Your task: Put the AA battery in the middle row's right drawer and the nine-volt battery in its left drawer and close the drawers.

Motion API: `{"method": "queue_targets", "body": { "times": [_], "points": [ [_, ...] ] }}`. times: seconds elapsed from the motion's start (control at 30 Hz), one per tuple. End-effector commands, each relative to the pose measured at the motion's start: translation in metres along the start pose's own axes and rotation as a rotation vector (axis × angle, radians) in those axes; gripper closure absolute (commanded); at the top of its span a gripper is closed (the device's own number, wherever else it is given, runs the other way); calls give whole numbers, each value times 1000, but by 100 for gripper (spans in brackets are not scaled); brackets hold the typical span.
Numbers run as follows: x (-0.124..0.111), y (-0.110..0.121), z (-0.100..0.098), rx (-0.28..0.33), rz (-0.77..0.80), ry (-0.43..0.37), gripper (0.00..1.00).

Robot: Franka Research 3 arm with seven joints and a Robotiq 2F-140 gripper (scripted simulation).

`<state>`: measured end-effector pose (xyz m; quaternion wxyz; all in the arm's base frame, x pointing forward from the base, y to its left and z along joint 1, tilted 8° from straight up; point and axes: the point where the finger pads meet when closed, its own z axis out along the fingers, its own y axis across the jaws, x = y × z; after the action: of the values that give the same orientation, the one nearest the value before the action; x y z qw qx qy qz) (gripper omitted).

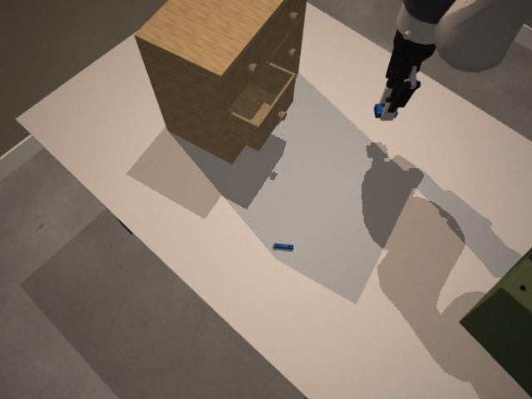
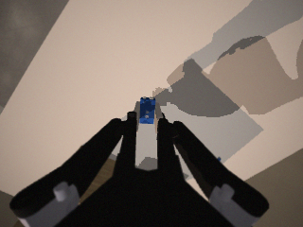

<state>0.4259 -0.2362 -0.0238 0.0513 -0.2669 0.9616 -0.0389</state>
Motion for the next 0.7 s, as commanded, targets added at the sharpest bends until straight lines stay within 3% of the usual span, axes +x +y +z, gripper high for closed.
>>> {"method": "queue_targets", "body": {
  "times": [0.0, 0.4, 0.43, 0.67],
  "points": [
    [-5, 2, -1, 2, 83, -5, 86],
    [-15, 8, -1, 2, 125, -4, 86],
    [-26, 15, -1, 2, 169, -4, 86],
    [-26, 15, -1, 2, 169, -4, 86]
  ]
}}
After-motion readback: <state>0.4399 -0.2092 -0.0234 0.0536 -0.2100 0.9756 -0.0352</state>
